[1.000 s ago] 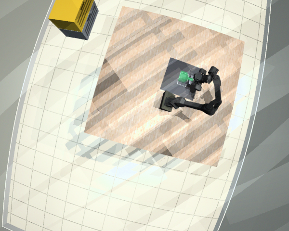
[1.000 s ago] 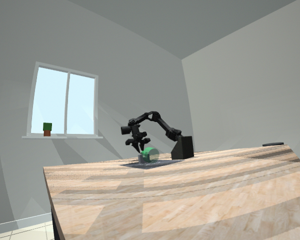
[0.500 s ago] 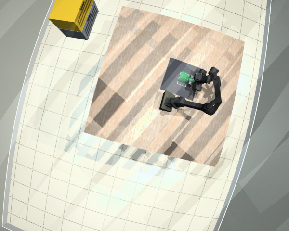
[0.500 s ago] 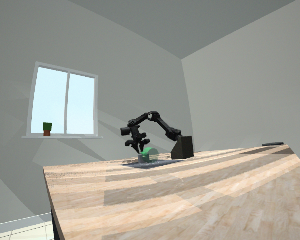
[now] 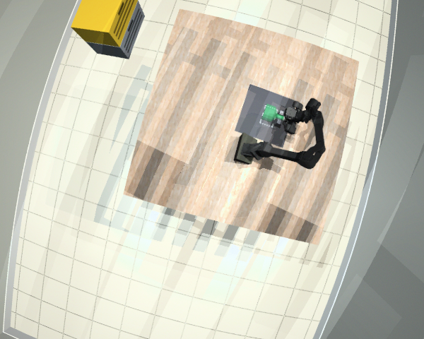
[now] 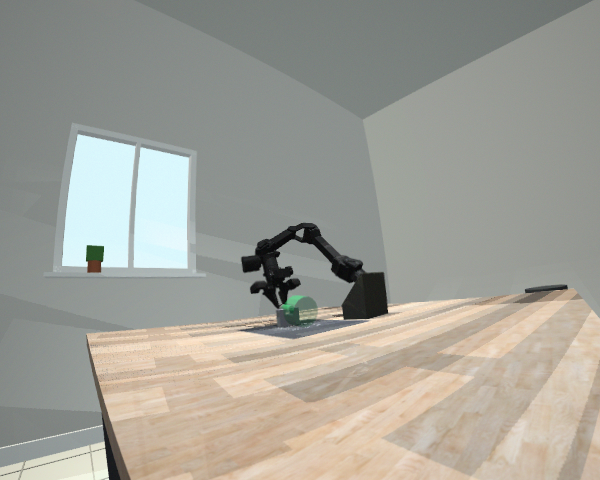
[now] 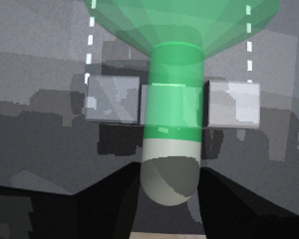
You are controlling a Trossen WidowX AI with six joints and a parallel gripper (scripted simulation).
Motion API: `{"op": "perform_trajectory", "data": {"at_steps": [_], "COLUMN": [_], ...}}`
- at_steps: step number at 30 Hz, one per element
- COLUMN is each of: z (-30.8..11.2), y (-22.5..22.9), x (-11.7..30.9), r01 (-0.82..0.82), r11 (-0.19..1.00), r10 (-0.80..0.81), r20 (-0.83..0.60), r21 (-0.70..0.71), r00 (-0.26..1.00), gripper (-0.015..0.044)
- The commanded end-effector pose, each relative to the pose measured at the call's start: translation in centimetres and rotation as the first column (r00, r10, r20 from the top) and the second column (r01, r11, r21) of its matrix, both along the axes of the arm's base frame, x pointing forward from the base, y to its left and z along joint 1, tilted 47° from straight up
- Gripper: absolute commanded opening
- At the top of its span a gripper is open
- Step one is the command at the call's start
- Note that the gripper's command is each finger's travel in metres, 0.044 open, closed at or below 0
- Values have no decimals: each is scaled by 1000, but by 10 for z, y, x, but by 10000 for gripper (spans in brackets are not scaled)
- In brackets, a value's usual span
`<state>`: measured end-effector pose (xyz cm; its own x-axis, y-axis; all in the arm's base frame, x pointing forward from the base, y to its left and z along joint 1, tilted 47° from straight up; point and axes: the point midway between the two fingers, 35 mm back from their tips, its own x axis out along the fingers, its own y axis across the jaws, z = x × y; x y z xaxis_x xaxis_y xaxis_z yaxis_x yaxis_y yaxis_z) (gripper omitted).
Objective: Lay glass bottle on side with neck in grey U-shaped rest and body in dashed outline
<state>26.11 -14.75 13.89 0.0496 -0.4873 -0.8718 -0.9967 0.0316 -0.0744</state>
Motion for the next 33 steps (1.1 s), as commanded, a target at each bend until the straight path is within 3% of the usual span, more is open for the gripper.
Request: {"op": "perform_trajectory", "data": {"at_steps": [1,33], "z": [-2,-6], "y": [1,-2], "x": [1,1], "r01": [-2,6], "r11": [1000,1000], "r10": [2,-6], "r20": [1,-2], "r21": [3,-26], "r00": [1000,1000], "gripper": [105,105]}}
